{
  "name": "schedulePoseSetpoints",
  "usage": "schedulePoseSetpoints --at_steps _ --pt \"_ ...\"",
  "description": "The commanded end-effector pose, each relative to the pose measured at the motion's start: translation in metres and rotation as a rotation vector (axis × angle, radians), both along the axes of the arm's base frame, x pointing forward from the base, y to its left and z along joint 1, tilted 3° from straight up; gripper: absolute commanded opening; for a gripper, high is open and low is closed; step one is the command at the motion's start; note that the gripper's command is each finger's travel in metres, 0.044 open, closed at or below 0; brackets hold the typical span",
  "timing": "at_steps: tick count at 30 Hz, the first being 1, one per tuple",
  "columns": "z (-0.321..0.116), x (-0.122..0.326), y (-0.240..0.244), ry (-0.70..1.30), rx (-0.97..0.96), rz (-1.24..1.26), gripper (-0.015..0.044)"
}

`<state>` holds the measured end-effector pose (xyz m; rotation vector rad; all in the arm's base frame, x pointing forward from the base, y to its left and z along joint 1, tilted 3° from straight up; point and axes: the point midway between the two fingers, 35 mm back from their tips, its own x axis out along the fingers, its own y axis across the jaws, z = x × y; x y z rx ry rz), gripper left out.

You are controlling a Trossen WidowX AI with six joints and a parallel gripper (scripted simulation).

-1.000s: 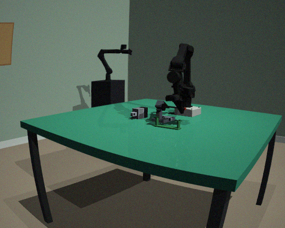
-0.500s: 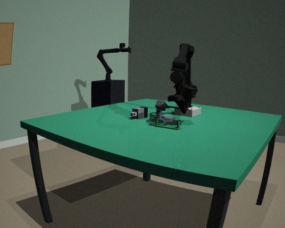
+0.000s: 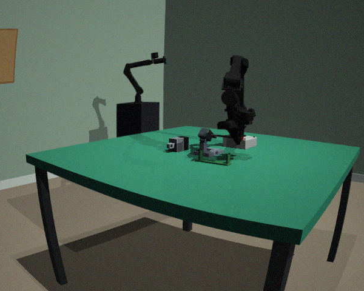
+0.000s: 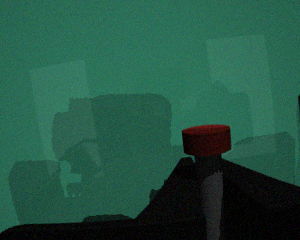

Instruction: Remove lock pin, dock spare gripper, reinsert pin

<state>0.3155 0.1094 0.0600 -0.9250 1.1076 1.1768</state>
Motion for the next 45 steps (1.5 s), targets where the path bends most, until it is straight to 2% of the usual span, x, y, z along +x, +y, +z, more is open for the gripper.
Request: schedulePoseSetpoints --at_steps 1,15,29,30,36,45 --pt "0.001 0.002 0.003 0.000 -0.006 -0.006 0.0000" --pt "0.006 0.003 0.013 0.004 -0.006 -0.005 0.0000" --pt "0.030 -0.001 0.010 0.022 -0.006 -0.002 0.0000" --pt "0.024 -0.001 0.011 0.026 -0.007 -0.003 0.0013" --pt "0.024 -0.001 0.011 0.026 -0.007 -0.002 0.0000" --pt "0.030 0.025 0.017 0.023 -0.007 0.010 0.0000"
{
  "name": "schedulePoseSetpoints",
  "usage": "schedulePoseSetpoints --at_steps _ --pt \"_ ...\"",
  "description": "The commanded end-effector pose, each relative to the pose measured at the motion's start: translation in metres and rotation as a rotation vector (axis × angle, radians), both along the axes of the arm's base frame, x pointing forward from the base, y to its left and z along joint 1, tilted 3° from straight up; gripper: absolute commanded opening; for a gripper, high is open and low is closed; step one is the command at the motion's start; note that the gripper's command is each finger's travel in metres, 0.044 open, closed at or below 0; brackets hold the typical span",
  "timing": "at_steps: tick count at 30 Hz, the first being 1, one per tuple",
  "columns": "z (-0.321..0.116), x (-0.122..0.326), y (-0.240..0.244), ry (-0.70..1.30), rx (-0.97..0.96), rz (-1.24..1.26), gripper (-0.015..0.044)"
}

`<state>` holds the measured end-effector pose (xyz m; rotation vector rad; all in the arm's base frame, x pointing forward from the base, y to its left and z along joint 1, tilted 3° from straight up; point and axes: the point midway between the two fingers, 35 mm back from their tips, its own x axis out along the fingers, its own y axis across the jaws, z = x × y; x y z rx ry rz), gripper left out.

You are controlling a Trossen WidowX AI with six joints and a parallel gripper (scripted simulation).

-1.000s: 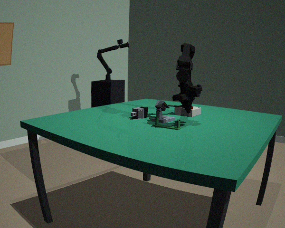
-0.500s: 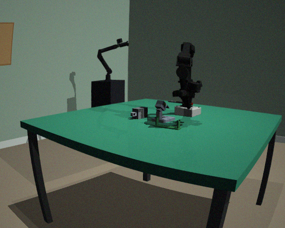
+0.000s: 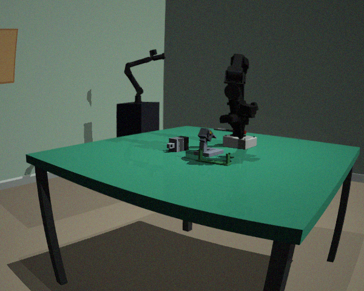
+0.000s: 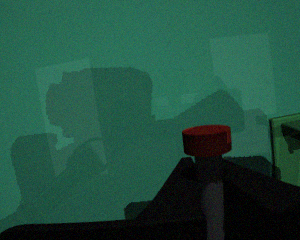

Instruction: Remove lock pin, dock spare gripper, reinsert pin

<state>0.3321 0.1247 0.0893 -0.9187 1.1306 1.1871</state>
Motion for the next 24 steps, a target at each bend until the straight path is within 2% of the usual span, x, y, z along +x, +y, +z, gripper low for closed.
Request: schedulePoseSetpoints --at_steps 1,24 --pt "0.002 0.011 0.003 0.000 -0.001 0.012 0.0000" --pt "0.008 0.073 0.018 -0.008 0.000 0.046 0.0000"
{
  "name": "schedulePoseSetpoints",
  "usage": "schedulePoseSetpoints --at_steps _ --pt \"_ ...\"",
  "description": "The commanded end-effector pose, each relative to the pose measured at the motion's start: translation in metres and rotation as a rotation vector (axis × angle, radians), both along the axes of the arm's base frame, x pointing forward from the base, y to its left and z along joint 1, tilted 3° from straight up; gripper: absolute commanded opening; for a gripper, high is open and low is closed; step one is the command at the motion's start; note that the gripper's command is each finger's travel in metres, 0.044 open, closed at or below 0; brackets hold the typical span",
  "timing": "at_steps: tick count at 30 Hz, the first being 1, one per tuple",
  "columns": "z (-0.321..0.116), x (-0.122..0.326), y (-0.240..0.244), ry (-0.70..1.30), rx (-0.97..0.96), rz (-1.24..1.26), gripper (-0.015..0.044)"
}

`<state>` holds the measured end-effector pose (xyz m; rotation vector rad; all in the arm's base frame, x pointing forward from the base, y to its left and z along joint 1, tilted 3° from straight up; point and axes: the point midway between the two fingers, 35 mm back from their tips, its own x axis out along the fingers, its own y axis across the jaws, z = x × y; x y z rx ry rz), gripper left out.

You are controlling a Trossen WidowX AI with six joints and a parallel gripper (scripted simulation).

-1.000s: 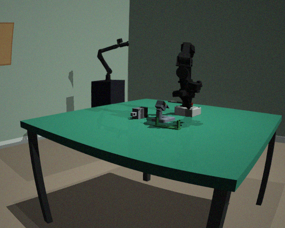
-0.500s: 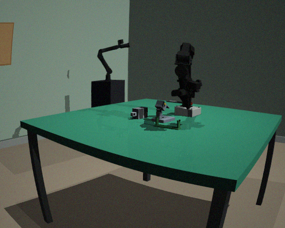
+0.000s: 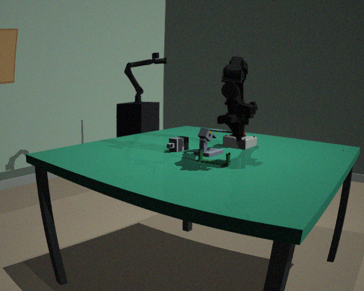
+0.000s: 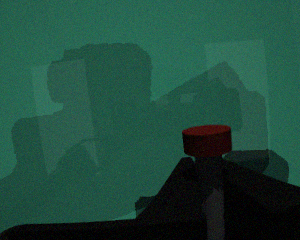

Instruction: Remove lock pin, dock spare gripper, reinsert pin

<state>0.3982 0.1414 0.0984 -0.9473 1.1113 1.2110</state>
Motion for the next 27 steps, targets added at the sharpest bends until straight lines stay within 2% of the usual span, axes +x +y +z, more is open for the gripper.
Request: schedulePoseSetpoints --at_steps 1,27 --pt "-0.001 0.009 0.002 0.000 0.000 0.012 0.0000" --pt "-0.029 0.020 0.007 -0.012 0.002 0.018 0.0000"
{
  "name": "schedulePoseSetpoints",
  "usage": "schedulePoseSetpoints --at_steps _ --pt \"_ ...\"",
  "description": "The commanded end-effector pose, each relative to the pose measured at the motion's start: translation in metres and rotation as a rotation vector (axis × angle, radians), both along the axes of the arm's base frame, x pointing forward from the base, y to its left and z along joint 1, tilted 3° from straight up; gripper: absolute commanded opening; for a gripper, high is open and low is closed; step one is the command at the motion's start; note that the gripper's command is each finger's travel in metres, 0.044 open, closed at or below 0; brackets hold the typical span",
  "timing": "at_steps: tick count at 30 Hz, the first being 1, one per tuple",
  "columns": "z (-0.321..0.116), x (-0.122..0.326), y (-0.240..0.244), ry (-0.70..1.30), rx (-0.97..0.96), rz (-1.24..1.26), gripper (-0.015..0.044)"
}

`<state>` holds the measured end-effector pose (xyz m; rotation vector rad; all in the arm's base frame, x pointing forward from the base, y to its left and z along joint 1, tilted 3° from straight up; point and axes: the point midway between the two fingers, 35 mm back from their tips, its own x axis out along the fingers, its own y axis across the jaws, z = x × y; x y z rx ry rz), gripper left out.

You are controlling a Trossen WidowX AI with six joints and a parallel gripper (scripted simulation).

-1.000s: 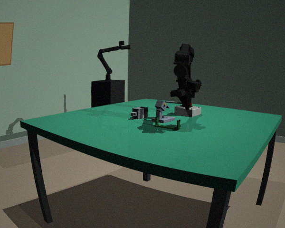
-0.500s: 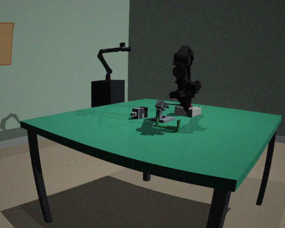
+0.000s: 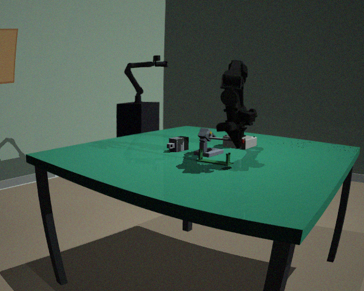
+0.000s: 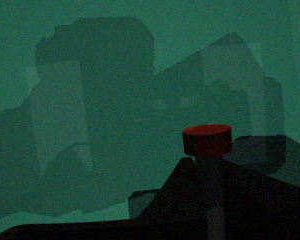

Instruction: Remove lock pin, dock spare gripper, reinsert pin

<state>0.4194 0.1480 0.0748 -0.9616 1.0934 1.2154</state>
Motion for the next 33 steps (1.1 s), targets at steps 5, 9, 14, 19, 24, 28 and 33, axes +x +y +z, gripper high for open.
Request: schedulePoseSetpoints --at_steps 5,9,14,19,24,28,33 --pt "-0.013 -0.001 0.001 0.000 0.000 0.004 0.0000" --pt "-0.019 0.000 0.001 -0.003 0.001 0.004 0.0000" --pt "-0.027 0.000 0.002 -0.006 0.001 0.004 0.0000" --pt "-0.034 0.000 0.002 -0.009 0.002 0.004 0.0000" --pt "-0.041 0.000 0.003 -0.012 0.003 0.003 0.0000" --pt "-0.047 0.000 0.003 -0.015 0.004 0.003 0.0000" --pt "-0.048 0.000 0.003 -0.015 0.004 0.003 0.0000"
